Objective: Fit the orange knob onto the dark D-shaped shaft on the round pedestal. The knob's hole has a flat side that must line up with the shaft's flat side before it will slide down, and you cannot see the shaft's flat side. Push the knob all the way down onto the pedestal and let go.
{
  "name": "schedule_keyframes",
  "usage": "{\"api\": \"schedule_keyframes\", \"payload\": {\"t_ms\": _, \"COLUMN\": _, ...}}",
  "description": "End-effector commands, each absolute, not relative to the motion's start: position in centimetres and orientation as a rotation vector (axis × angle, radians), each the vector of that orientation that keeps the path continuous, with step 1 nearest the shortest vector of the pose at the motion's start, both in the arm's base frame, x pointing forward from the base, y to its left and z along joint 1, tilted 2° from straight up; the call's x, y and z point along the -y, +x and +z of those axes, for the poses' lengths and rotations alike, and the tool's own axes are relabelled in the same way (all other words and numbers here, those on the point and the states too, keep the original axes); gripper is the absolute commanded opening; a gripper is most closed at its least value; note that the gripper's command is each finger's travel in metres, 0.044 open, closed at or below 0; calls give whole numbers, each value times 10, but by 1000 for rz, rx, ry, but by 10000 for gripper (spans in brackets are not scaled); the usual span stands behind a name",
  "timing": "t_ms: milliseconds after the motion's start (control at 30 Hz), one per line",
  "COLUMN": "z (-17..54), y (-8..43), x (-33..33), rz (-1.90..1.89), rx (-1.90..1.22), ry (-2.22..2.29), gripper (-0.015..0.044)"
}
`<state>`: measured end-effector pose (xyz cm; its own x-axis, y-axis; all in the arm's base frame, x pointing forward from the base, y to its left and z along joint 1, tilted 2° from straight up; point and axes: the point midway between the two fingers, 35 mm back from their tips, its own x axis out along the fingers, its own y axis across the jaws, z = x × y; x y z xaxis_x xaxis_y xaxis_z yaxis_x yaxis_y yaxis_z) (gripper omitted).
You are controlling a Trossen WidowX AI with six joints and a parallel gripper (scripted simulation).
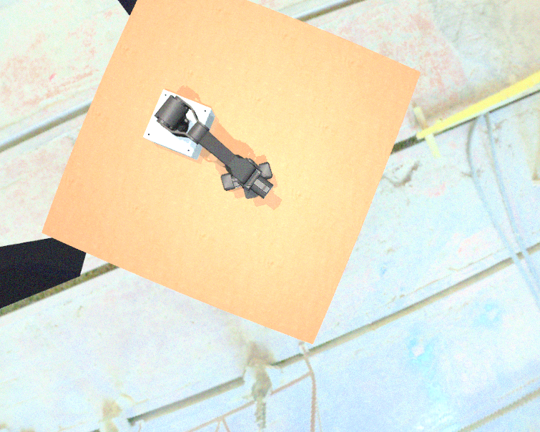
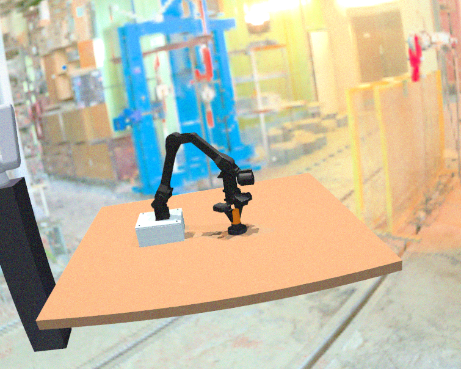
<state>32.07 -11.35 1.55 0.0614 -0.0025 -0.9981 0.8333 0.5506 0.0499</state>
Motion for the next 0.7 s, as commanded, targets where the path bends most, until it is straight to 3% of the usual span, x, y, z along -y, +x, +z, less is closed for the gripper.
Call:
{"api": "schedule_keyframes", "payload": {"t_ms": 0, "z": 16, "y": 321, "x": 114, "rz": -742, "rx": -1374, "ry": 785, "gripper": 0}}
{"api": "schedule_keyframes", "payload": {"t_ms": 100, "z": 16, "y": 321, "x": 114, "rz": -742, "rx": -1374, "ry": 785, "gripper": 0}}
{"api": "schedule_keyframes", "payload": {"t_ms": 667, "z": 16, "y": 321, "x": 114, "rz": -742, "rx": -1374, "ry": 785, "gripper": 440}}
